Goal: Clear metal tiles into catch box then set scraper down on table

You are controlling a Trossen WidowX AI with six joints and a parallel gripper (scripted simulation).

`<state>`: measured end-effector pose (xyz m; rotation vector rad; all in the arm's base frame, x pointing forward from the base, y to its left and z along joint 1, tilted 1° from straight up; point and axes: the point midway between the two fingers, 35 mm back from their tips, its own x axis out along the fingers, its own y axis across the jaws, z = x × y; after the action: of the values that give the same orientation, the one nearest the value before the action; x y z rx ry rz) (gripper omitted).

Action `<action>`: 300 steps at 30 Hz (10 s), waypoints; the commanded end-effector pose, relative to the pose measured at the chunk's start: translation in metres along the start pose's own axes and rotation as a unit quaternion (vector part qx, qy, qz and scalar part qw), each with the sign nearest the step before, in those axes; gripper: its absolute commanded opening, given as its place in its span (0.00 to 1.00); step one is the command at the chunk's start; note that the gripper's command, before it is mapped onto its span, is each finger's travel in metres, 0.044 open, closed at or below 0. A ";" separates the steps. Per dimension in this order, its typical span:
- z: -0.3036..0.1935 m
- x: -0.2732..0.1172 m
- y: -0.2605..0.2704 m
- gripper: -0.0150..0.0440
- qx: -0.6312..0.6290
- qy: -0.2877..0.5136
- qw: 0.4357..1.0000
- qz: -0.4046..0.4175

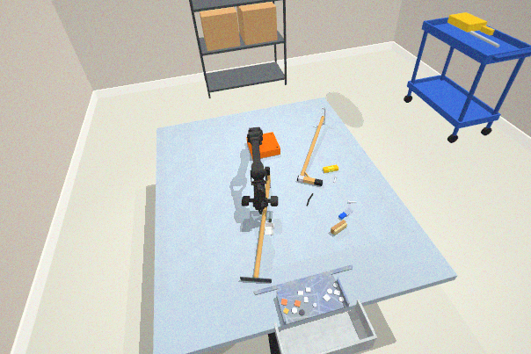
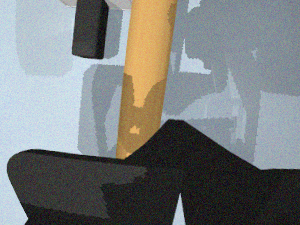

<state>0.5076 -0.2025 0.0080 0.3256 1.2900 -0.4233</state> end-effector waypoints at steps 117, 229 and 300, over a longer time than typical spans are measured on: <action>0.002 0.002 0.007 0.25 -0.042 0.005 0.999 0.017; 0.019 -0.094 0.035 0.25 -0.035 -0.047 0.998 0.018; 0.019 -0.094 0.035 0.25 -0.035 -0.047 0.998 0.018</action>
<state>0.5195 -0.1695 0.1038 0.2667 1.2029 -0.3578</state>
